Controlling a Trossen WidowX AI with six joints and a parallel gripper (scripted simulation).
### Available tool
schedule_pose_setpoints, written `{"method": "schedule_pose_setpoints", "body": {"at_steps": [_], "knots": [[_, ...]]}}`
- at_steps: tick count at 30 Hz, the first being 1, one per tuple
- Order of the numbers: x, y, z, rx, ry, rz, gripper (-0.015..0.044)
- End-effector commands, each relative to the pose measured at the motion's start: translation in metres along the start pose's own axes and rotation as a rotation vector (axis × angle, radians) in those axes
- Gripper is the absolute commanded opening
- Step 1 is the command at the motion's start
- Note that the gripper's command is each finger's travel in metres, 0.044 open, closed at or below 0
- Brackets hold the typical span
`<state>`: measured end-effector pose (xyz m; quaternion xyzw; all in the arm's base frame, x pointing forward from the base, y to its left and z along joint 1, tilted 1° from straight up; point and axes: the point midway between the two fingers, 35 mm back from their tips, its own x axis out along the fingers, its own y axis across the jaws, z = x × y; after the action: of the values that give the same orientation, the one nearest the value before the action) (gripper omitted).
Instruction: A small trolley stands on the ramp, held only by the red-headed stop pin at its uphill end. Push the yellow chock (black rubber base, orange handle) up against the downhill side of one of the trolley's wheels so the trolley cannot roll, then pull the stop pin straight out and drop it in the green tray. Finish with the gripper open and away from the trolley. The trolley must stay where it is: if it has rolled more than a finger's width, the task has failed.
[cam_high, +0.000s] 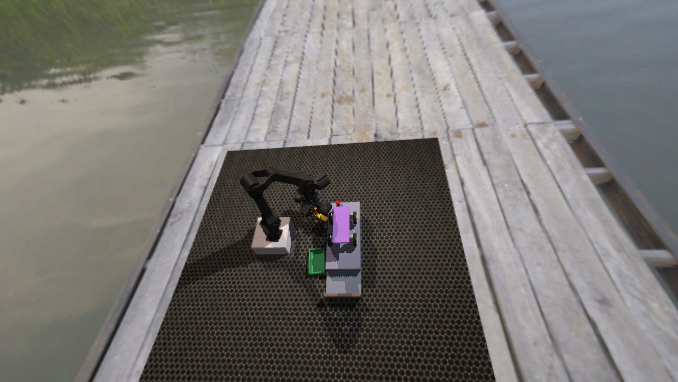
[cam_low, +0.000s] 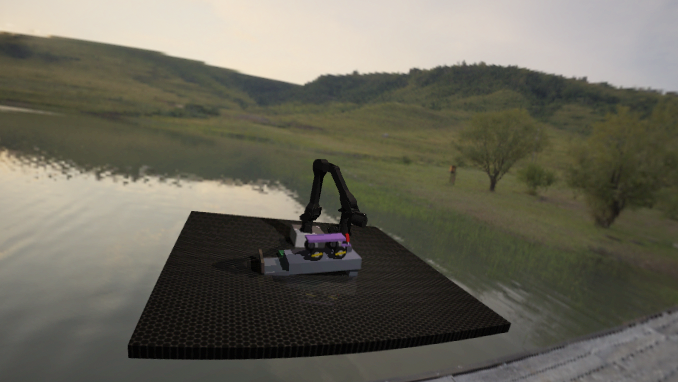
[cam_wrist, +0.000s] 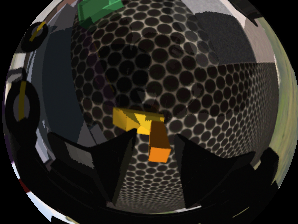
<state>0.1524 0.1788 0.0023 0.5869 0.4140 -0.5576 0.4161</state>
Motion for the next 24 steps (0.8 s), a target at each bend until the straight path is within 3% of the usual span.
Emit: {"method": "schedule_pose_setpoints", "body": {"at_steps": [1, 3, 8, 15, 24], "knots": [[0.007, -0.001, 0.001, 0.003, -0.003, -0.004, 0.019], [0.008, -0.001, 0.001, 0.003, -0.003, -0.004, 0.019], [0.004, 0.0, 0.0, 0.0, -0.001, -0.001, 0.0059], [0.003, 0.0, 0.0, 0.0, -0.001, -0.001, 0.0], [-0.027, -0.001, 0.004, 0.003, -0.003, -0.004, 0.0]]}}
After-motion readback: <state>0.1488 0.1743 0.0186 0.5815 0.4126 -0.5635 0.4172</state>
